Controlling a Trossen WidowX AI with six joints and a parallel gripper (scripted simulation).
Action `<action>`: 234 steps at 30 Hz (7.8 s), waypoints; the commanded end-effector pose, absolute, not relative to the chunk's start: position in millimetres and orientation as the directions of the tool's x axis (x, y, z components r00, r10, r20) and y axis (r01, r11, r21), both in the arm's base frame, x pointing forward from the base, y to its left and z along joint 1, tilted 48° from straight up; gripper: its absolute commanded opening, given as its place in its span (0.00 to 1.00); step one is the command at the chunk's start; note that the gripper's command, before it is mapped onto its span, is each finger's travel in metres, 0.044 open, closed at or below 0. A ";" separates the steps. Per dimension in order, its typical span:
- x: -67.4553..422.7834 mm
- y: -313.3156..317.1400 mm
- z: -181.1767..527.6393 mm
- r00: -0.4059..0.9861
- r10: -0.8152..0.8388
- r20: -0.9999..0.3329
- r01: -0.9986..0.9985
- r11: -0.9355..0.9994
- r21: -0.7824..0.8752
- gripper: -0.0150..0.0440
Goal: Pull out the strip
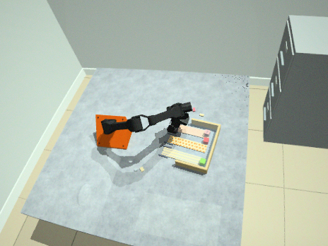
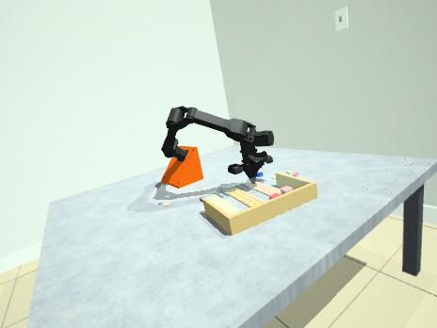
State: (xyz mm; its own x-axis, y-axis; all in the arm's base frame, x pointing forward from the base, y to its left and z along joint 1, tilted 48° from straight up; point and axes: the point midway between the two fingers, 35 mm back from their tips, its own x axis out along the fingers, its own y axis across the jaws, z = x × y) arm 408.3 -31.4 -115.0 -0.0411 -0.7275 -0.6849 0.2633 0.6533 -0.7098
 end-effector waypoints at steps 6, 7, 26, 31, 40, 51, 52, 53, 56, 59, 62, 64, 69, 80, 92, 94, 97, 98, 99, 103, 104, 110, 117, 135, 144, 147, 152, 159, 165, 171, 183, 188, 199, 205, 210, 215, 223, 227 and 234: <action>407.4 -32.1 -116.3 -0.040 -0.732 -0.680 0.256 0.650 -0.715 0.25; 407.4 -32.2 -116.4 -0.040 -0.732 -0.680 0.256 0.650 -0.715 0.25; 407.4 -33.2 -117.1 -0.040 -0.732 -0.680 0.256 0.650 -0.715 0.25; 407.6 -33.6 -117.4 -0.040 -0.732 -0.680 0.256 0.650 -0.715 0.25; 408.0 -34.4 -117.9 -0.040 -0.732 -0.680 0.256 0.650 -0.715 0.25; 408.5 -35.3 -118.6 -0.040 -0.732 -0.680 0.257 0.650 -0.715 0.25; 408.5 -35.3 -118.7 -0.040 -0.732 -0.680 0.257 0.650 -0.715 0.25; 408.6 -35.4 -118.7 -0.040 -0.732 -0.680 0.257 0.650 -0.715 0.25; 408.8 -35.7 -118.9 -0.040 -0.732 -0.680 0.257 0.650 -0.715 0.25; 409.1 -35.9 -119.1 -0.040 -0.732 -0.680 0.257 0.650 -0.715 0.25; 409.4 -36.2 -119.3 -0.040 -0.732 -0.680 0.257 0.650 -0.715 0.25; 409.7 -36.3 -119.4 -0.040 -0.732 -0.680 0.257 0.650 -0.715 0.25; 410.4 -36.8 -119.8 -0.040 -0.732 -0.680 0.257 0.650 -0.715 0.25; 403.0 -35.0 -121.9 -0.041 -0.732 -0.680 0.256 0.650 -0.715 0.25; 385.3 -31.1 -125.5 -0.041 -0.732 -0.680 0.256 0.650 -0.715 0.25; 382.4 -30.6 -126.0 -0.041 -0.732 -0.680 0.256 0.650 -0.715 0.25; 377.8 -29.7 -126.9 -0.041 -0.732 -0.680 0.255 0.650 -0.715 0.25; 376.2 -29.4 -127.2 -0.041 -0.732 -0.680 0.255 0.650 -0.715 0.25; 374.7 -29.1 -127.5 -0.042 -0.732 -0.680 0.255 0.650 -0.715 0.25; 368.6 -27.9 -128.6 -0.042 -0.732 -0.680 0.255 0.650 -0.715 0.25; 367.1 -27.5 -128.9 -0.042 -0.732 -0.680 0.255 0.650 -0.715 0.25; 358.2 -25.8 -130.6 -0.042 -0.732 -0.680 0.255 0.651 -0.715 0.25; 348.1 -23.7 -132.4 -0.042 -0.732 -0.680 0.254 0.651 -0.715 0.25; 322.4 -18.3 -136.9 -0.043 -0.731 -0.681 0.254 0.651 -0.715 0.25; 308.6 -15.4 -139.2 -0.044 -0.731 -0.681 0.253 0.651 -0.715 0.25; 304.1 -14.4 -140.0 -0.044 -0.731 -0.681 0.253 0.651 -0.715 0.25; 296.6 -12.9 -141.2 -0.044 -0.731 -0.681 0.253 0.652 -0.715 0.25; 286.4 -10.7 -142.9 -0.044 -0.731 -0.681 0.252 0.652 -0.715 0.25; 277.9 -8.9 -144.3 -0.044 -0.730 -0.682 0.252 0.652 -0.715 0.25; 269.6 -7.1 -145.7 -0.045 -0.730 -0.682 0.252 0.652 -0.715 0.25; 253.0 -3.5 -148.5 -0.045 -0.730 -0.682 0.251 0.652 -0.715 0.25; 245.6 -1.9 -149.7 -0.045 -0.730 -0.682 0.251 0.653 -0.715 0.25; 235.0 0.3 -151.4 -0.046 -0.730 -0.682 0.251 0.653 -0.715 0.25; 235.0 0.3 -151.4 -0.046 -0.730 -0.682 0.251 0.653 -0.715 0.25; 235.0 0.3 -151.4 -0.046 -0.730 -0.682 0.251 0.653 -0.715 0.25; 235.0 0.3 -151.4 -0.046 -0.730 -0.682 0.251 0.653 -0.715 0.25; 235.0 0.3 -151.4 -0.046 -0.730 -0.682 0.251 0.653 -0.715 0.25; 244.4 6.6 -148.8 -0.018 -0.731 -0.682 0.257 0.656 -0.710 0.25; 247.3 36.6 -121.1 -0.045 -0.728 -0.684 0.251 0.655 -0.713 0.25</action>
